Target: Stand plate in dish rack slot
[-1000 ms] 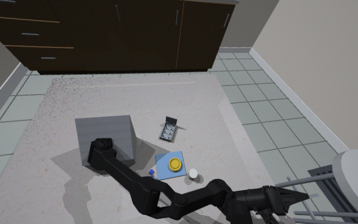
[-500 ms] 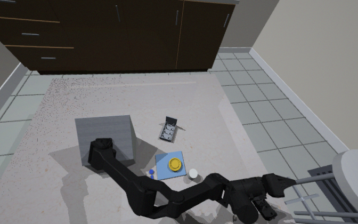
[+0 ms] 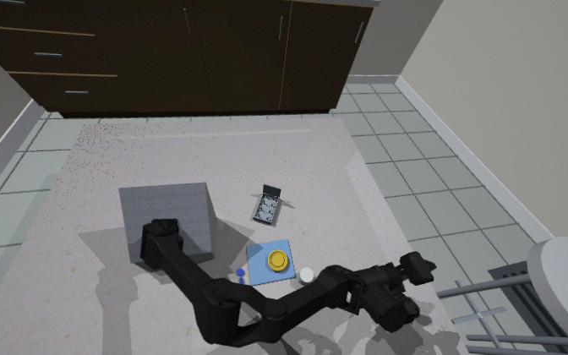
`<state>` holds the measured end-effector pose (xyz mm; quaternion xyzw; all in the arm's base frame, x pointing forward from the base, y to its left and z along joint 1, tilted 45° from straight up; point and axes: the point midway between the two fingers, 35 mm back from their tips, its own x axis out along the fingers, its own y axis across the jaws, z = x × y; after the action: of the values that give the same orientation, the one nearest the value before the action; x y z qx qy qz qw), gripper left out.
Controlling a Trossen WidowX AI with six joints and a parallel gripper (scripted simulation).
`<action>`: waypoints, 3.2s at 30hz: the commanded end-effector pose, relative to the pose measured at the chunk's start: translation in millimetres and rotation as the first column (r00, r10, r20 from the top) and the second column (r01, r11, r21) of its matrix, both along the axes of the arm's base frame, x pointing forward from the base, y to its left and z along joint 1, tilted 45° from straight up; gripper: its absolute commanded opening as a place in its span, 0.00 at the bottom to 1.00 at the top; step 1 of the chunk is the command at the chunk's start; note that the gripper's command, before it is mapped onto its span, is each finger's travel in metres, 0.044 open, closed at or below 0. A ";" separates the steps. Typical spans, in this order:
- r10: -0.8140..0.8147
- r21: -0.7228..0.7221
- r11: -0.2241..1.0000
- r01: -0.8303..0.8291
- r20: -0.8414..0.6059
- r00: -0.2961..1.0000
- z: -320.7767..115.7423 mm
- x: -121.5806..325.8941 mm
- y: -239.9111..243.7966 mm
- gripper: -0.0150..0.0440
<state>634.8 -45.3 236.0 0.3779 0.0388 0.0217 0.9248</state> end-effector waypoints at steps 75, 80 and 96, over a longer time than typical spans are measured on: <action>-0.695 -0.551 0.385 -0.741 -0.701 0.159 -196.9 -299.1 -31.6 0.93; -0.694 -0.550 0.388 -0.740 -0.703 0.158 -203.1 -298.5 -36.9 0.93; -0.694 -0.549 0.388 -0.740 -0.703 0.157 -221.7 -296.2 -54.3 0.93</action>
<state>340.1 -96.0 20.0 -0.2984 0.6371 -0.2374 0.6699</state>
